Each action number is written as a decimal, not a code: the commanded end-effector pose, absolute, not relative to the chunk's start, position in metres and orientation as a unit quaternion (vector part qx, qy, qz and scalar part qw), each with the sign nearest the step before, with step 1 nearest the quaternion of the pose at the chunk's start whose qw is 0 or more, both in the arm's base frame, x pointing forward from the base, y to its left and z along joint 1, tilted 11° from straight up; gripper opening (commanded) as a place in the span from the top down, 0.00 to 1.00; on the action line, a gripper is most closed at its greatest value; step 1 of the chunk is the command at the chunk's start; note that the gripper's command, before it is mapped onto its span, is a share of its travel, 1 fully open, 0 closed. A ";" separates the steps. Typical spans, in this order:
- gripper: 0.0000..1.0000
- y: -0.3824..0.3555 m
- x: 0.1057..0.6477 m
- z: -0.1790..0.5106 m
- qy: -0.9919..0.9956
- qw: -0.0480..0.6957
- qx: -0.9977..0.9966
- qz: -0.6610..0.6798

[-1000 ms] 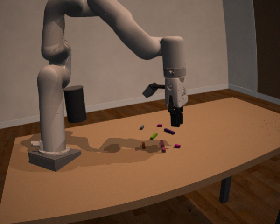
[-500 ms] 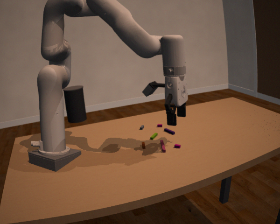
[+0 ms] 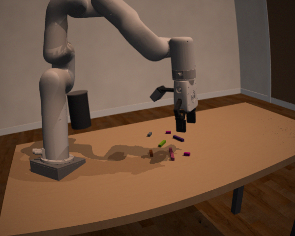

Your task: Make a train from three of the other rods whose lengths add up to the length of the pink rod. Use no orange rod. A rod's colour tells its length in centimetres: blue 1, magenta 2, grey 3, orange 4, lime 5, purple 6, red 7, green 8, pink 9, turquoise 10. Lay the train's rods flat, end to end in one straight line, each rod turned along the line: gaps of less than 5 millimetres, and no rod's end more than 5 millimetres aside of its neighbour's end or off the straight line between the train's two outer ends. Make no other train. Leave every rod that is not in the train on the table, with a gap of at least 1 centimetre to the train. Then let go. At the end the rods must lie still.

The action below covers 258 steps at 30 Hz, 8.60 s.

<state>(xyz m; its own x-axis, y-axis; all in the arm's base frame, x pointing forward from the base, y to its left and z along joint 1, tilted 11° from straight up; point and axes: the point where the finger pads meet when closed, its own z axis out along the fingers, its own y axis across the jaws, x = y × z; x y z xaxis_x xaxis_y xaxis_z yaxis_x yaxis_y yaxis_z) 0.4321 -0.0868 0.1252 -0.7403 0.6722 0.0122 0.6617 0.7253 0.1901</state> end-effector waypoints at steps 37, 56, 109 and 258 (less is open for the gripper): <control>0.00 -0.014 0.451 0.130 0.977 0.072 -0.193 0.059; 0.00 0.026 0.456 0.133 0.878 0.086 -0.469 0.035; 0.00 0.139 0.449 0.139 0.266 0.088 -0.959 -0.040; 0.76 0.152 0.455 0.088 0.233 0.087 -0.968 -0.043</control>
<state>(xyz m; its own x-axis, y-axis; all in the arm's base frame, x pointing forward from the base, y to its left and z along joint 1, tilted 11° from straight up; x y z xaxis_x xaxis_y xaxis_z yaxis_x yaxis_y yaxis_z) 0.4534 0.1518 0.0862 0.8877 -0.4588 0.0390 -0.4448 -0.8763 -0.1848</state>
